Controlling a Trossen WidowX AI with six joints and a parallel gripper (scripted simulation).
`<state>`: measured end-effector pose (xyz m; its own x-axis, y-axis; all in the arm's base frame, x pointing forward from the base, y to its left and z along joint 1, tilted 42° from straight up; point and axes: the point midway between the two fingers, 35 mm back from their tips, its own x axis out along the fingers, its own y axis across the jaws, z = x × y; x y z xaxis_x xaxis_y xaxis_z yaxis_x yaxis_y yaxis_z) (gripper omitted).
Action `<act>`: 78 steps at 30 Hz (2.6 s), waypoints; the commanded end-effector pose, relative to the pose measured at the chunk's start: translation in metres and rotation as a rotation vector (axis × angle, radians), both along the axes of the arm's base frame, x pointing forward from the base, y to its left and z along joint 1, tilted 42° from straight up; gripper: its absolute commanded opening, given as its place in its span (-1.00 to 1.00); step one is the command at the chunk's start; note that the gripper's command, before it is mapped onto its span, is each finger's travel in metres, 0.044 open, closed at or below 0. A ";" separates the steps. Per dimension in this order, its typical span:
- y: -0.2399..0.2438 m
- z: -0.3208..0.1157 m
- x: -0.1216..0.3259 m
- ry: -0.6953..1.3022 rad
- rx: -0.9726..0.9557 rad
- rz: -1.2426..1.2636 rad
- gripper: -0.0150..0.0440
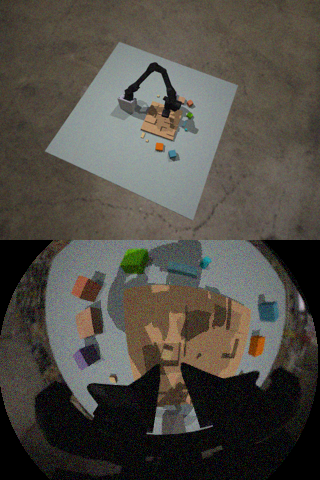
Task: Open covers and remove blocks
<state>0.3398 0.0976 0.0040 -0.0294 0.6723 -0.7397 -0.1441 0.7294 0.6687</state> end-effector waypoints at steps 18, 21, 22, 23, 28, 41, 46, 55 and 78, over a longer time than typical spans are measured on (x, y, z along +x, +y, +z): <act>-0.006 0.009 0.001 0.224 -0.013 -0.252 0.00; -0.001 0.003 0.000 0.224 -0.013 -0.251 0.00; 0.001 0.001 0.000 0.224 -0.013 -0.251 0.00; 0.003 -0.002 0.000 0.224 -0.013 -0.251 0.00; 0.013 -0.013 -0.002 0.225 -0.011 -0.251 0.00; 0.015 -0.014 -0.001 0.225 -0.011 -0.251 0.00; 0.015 -0.014 -0.001 0.225 -0.011 -0.251 0.00; 0.015 -0.014 -0.001 0.225 -0.011 -0.251 0.00; 0.029 -0.030 -0.002 0.225 -0.010 -0.251 0.00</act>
